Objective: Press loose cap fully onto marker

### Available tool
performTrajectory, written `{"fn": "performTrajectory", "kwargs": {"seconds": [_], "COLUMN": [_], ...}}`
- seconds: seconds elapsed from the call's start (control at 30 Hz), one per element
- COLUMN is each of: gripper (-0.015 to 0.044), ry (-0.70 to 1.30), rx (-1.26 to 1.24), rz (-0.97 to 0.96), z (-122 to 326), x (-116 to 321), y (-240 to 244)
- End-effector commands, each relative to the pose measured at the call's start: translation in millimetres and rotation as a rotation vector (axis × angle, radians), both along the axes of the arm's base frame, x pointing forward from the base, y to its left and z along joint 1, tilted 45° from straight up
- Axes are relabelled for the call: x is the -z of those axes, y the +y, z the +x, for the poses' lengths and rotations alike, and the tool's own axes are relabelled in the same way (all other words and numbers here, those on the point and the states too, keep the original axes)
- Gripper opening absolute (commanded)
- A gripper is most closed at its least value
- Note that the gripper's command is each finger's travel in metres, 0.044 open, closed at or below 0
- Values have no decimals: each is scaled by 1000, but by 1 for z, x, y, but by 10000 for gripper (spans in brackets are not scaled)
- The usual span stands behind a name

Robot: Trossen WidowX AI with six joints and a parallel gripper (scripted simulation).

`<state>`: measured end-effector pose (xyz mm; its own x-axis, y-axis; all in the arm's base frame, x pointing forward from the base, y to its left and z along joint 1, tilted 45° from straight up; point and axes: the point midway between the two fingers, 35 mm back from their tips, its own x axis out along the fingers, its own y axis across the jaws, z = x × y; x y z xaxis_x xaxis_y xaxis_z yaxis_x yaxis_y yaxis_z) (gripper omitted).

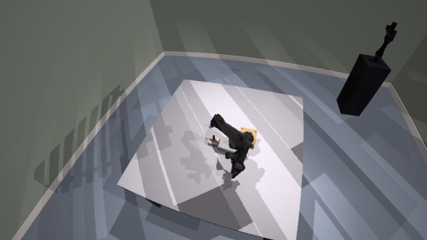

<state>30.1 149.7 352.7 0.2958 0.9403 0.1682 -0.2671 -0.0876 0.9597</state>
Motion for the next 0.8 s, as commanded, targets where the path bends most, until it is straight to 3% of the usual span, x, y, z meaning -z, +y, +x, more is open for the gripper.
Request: {"fn": "performTrajectory", "kwargs": {"seconds": [0.0, 0.17, 0.47, 0.77], "gripper": [374, 244, 244, 244], "ry": [-13, -338, -917, -1294], "rx": [5, 140, 349, 363], "rz": [-2, -96, -471, -1010], "z": [0, -4, 12, 78], "x": [-1, -15, -16, 20], "y": [0, 13, 61, 107]}}
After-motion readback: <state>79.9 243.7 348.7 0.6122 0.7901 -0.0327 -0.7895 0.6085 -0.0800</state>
